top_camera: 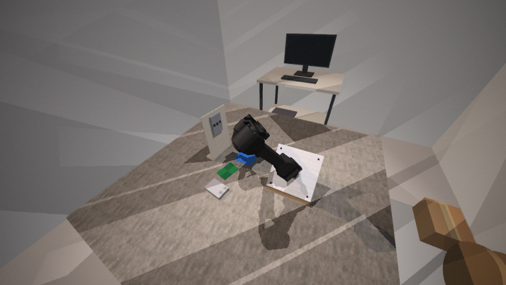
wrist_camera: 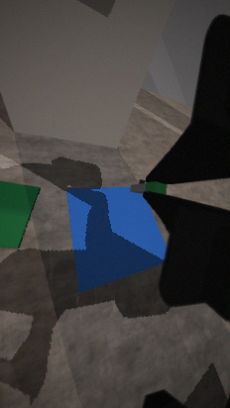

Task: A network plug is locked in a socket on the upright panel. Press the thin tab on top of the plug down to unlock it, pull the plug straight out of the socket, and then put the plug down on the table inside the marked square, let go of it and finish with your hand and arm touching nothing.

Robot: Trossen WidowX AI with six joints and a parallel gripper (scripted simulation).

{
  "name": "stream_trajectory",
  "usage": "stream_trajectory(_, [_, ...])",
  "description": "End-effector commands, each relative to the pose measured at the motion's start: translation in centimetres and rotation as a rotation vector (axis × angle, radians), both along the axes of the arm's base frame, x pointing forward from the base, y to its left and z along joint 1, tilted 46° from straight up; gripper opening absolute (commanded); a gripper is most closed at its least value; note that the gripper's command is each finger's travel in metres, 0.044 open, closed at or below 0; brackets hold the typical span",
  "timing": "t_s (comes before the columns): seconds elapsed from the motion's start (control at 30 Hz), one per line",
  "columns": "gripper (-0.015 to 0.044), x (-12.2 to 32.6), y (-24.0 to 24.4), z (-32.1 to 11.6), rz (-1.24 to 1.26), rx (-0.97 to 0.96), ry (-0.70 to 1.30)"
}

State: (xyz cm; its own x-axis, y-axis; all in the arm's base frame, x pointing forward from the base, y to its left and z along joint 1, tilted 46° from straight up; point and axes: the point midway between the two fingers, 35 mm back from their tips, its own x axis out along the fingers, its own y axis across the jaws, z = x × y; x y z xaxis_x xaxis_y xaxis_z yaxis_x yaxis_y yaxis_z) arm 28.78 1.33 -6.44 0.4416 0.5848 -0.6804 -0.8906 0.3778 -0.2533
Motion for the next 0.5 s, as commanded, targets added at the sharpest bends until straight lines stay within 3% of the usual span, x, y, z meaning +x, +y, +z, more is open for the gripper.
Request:
stream_trajectory(0.0, [0.0, -0.1, 0.4, -0.4, -0.001, 0.006, 0.007])
stream_trajectory(0.47, [0.0, -0.2, 1.6, -1.8, -0.002, 0.006, 0.008])
